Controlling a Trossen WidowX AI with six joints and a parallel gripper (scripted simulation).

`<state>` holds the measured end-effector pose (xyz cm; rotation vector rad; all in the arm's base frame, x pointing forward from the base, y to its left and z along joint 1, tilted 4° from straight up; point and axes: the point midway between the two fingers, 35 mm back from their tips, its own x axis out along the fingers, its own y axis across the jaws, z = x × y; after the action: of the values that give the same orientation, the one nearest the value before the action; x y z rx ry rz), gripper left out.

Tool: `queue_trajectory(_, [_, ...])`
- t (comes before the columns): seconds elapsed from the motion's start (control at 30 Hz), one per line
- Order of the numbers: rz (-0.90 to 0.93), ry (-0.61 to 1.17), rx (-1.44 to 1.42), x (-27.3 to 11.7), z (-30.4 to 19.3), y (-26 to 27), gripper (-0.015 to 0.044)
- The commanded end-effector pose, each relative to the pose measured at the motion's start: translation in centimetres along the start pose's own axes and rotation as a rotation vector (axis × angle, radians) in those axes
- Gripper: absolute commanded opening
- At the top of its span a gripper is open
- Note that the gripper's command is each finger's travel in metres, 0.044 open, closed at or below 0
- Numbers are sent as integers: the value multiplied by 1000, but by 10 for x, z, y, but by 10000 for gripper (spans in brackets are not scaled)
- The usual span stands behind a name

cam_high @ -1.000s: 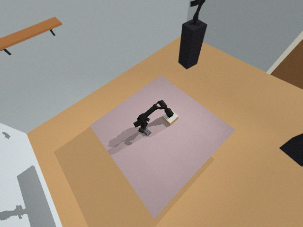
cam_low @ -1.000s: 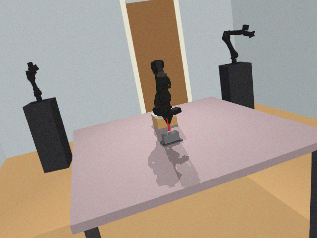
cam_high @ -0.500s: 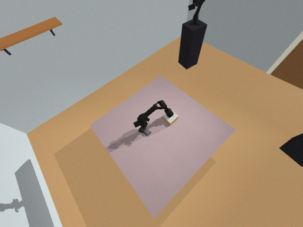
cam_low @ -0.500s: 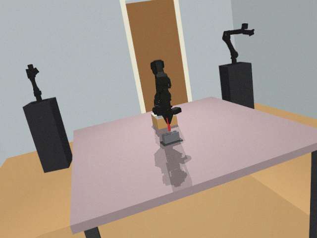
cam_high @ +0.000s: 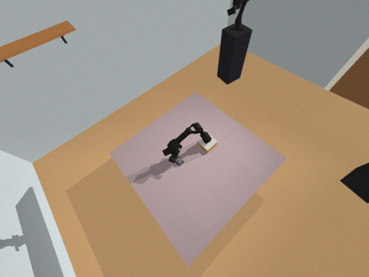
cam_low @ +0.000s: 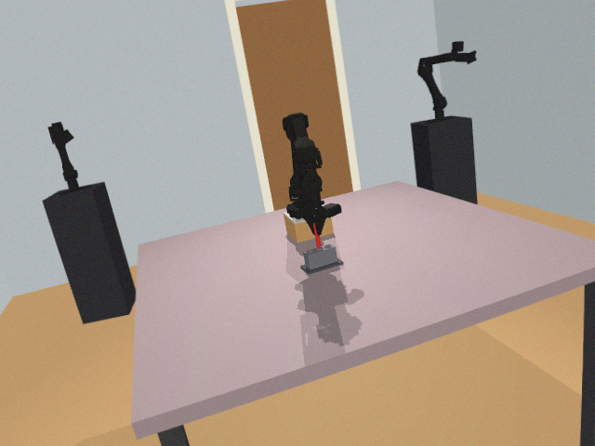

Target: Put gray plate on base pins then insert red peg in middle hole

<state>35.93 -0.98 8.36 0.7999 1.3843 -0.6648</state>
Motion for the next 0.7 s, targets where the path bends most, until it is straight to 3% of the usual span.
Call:
queue_trajectory(0.0, [-6,10,-2,9,-2,-2,0])
queue_trajectory(0.67, [-5,4,-1,7,-1,-2,0])
